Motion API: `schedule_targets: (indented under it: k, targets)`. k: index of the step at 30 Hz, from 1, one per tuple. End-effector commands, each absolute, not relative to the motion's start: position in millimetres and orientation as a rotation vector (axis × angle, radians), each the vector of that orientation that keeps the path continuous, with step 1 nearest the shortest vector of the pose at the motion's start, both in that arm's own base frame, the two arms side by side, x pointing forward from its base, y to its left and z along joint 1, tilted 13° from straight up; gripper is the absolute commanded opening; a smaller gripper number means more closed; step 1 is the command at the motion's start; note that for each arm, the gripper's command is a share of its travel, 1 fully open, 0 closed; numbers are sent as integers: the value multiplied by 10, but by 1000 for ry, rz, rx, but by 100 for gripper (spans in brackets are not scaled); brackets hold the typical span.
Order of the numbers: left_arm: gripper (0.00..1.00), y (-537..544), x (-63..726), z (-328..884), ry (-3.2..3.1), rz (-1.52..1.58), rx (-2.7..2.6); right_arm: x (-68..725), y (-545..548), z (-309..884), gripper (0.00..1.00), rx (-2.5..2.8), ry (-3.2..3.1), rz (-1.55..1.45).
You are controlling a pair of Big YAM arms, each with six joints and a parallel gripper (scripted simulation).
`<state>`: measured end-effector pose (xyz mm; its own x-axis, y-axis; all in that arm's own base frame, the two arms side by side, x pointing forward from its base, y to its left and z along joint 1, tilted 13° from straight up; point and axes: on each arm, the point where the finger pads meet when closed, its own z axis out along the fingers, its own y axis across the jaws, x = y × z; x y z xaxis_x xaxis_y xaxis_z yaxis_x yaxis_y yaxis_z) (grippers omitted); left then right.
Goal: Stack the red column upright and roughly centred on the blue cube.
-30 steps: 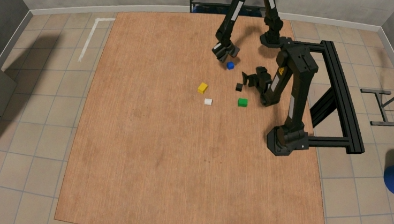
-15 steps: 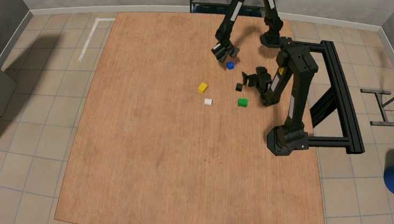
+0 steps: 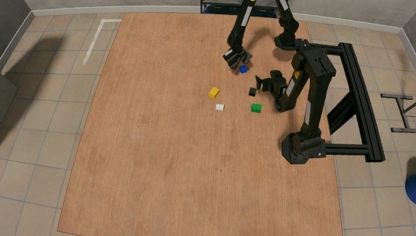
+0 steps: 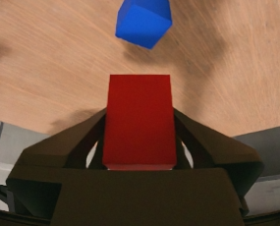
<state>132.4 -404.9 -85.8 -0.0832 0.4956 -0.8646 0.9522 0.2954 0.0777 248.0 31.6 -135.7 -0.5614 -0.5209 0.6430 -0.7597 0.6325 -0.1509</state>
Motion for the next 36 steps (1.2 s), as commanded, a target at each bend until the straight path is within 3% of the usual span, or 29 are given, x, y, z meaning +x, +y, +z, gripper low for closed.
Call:
schedule_targets:
  k: [1, 36]
  targets:
    - [100, -4087, 1326, -799, 1694, -689, 1312, 2590, 320, -1445, 35, 1004, -2315, 562]
    - [100, -4087, 1326, -799, 1694, -689, 1312, 2567, 231, -1851, 35, 1005, -2308, 563]
